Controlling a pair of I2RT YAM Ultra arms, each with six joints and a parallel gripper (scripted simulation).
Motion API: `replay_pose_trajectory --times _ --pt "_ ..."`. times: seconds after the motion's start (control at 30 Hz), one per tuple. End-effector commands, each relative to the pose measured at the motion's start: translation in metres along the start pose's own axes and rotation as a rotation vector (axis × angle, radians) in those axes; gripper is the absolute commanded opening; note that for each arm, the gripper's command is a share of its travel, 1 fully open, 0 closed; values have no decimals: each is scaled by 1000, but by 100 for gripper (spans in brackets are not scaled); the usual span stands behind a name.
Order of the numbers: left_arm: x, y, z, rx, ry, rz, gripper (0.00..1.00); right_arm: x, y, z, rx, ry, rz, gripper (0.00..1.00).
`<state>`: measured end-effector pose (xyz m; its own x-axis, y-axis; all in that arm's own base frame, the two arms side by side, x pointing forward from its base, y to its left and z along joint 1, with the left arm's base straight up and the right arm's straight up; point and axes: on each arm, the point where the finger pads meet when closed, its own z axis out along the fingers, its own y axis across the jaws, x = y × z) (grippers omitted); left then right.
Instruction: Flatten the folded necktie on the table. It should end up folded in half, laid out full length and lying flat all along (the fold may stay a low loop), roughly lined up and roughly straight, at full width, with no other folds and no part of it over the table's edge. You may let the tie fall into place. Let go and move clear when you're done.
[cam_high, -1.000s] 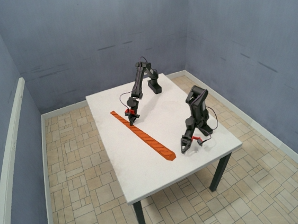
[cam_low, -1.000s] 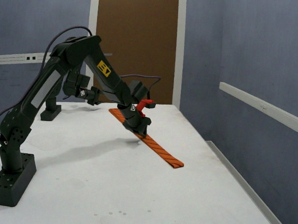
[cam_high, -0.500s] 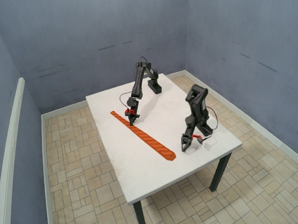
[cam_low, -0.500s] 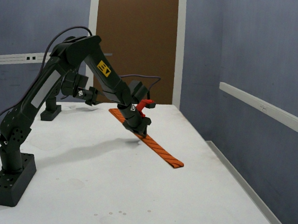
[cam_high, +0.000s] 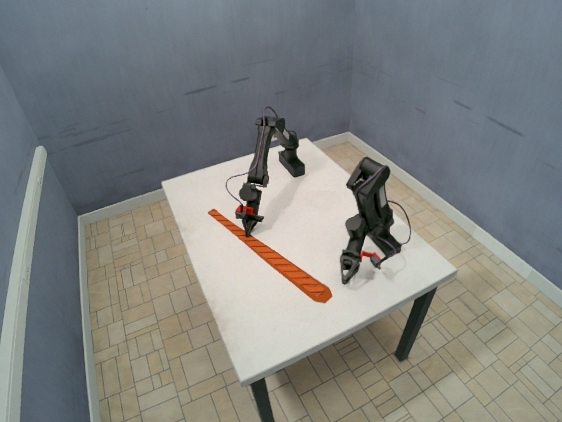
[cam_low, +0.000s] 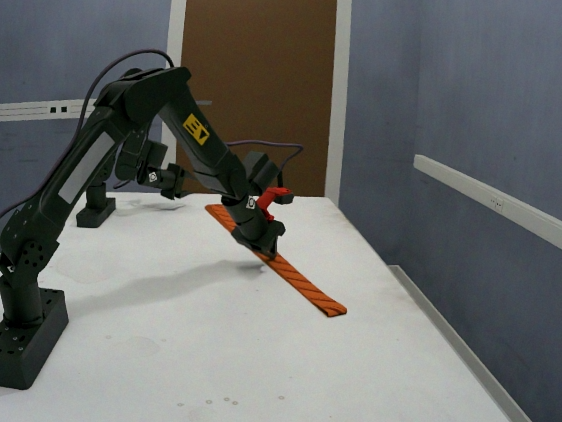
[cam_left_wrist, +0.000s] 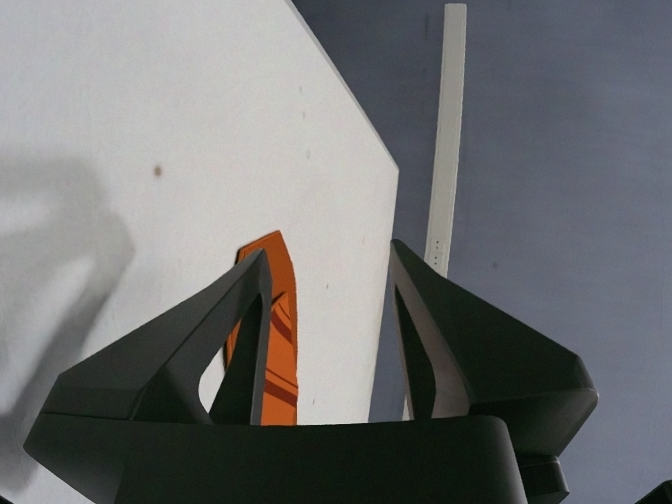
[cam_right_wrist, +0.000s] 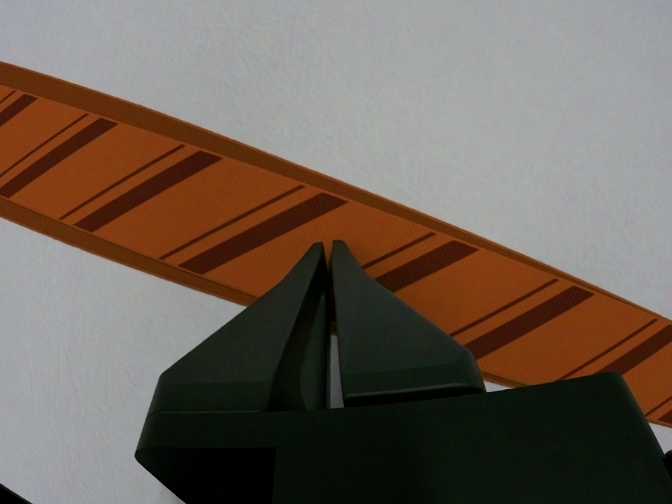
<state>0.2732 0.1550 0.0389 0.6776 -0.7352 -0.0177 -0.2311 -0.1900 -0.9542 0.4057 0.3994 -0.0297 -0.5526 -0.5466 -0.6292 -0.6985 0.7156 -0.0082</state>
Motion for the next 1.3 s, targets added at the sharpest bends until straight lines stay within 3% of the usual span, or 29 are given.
replay_pose_trajectory --times 0.0,0.73,1.27 --pt "-8 2 -21 94 53 -4 43 -2 1 -1 -7 -18 4 4" --pt "-9 3 -28 94 53 -4 43 -2 1 -1 -7 -18 4 4" --pt "-9 -25 -37 94 53 -4 43 -2 1 -1 -7 -18 4 4"
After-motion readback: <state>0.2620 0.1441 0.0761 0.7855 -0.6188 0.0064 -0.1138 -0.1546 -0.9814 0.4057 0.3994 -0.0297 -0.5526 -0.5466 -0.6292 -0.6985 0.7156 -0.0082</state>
